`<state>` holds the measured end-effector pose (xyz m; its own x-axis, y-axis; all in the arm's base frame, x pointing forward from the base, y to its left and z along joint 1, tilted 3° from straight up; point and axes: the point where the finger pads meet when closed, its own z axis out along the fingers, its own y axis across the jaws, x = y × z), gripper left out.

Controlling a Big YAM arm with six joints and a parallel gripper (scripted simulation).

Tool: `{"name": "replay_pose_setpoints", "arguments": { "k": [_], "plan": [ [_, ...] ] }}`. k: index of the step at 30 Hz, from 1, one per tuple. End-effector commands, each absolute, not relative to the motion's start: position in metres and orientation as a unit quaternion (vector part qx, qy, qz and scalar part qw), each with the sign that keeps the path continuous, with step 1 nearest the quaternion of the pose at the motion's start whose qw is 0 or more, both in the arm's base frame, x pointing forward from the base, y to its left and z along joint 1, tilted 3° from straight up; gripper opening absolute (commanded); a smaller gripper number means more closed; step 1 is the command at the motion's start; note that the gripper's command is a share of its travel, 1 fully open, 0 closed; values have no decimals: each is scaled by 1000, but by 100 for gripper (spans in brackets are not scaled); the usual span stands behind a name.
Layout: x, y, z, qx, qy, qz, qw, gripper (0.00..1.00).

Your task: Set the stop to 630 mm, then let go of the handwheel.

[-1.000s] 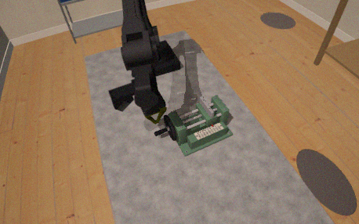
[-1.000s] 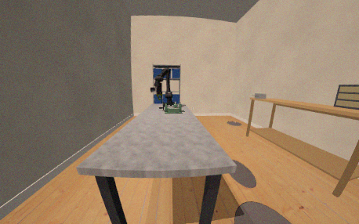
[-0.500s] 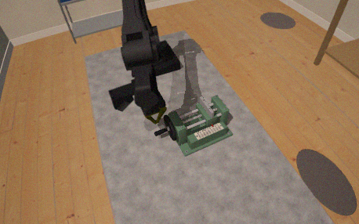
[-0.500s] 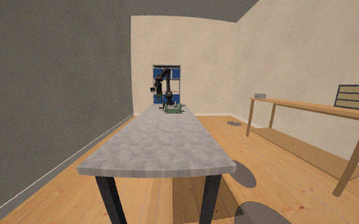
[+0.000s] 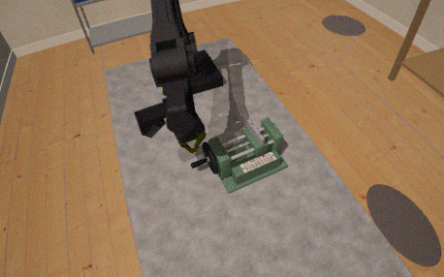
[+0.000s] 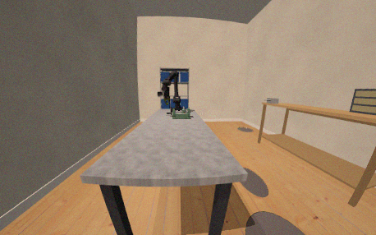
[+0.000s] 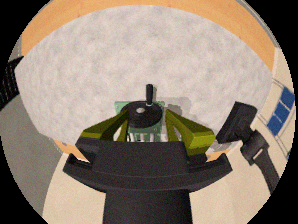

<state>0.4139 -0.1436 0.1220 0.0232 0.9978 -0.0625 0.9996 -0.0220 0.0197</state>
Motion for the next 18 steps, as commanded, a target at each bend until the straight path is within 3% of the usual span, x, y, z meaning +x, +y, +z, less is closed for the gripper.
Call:
{"name": "replay_pose_setpoints", "arguments": {
  "k": [1,6,14,18],
  "plan": [
    [410,-141,128,717,696,-17,29,53],
    [430,-143,169,716,696,1,61,53],
    [441,-132,154,715,698,-7,46,53],
    [475,-93,152,715,698,-7,44,53]
  ]
}}
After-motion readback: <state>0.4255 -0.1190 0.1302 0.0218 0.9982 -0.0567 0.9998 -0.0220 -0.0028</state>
